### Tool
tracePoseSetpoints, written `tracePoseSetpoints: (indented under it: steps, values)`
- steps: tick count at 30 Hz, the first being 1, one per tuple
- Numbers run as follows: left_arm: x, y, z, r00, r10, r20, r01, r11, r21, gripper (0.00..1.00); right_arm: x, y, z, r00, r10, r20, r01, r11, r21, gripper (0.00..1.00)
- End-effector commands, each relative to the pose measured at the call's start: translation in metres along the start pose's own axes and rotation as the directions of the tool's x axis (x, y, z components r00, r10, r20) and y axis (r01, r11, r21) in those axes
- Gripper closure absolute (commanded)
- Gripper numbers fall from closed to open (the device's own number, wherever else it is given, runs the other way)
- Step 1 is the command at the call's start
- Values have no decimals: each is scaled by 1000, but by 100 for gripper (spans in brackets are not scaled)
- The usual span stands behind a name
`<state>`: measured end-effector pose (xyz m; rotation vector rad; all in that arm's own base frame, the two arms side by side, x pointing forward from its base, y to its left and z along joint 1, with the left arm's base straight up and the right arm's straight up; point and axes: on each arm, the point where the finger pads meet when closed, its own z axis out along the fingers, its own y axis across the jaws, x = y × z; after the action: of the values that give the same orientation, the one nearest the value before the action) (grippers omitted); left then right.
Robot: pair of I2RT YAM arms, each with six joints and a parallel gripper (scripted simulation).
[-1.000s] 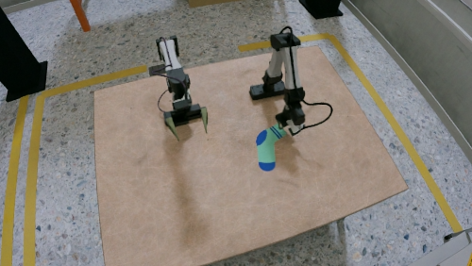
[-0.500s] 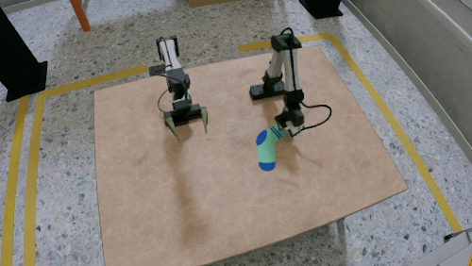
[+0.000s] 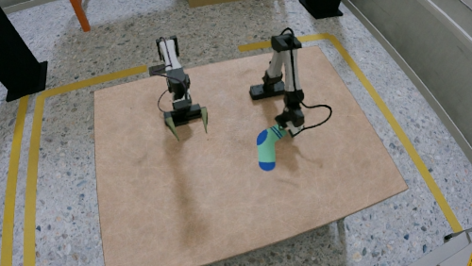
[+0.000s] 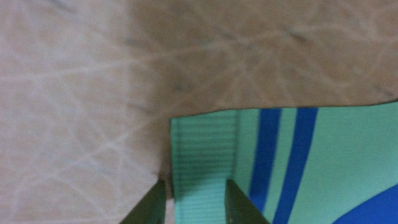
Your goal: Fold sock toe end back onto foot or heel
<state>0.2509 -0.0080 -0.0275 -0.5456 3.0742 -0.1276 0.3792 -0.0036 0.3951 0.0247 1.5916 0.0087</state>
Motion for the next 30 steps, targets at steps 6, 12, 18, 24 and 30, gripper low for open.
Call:
tracePoseSetpoints:
  steps: [6, 12, 18, 24, 30]
  values:
    - [4, -14, 13, 999, 41, -9, -40, 997, 63, 74, -20, 0, -6, 998, -4, 55, 4, 1000, 3, 0]
    - [8, -20, 16, 999, 27, -27, -23, 990, 136, 78, -20, 0, -6, 998, -4, 55, 4, 1000, 3, 0]
    - [8, -22, 17, 1000, 12, -21, -9, 992, 127, 82, -20, 0, -6, 998, -4, 55, 4, 1000, 3, 0]
    - [11, -21, 18, 999, 39, -28, -34, 986, 163, 85, -20, 0, -6, 998, -4, 55, 4, 1000, 3, 0]
    - [16, -18, 20, 999, 18, -45, -11, 990, 143, 89, -20, 0, -6, 998, -4, 55, 4, 1000, 3, 0]
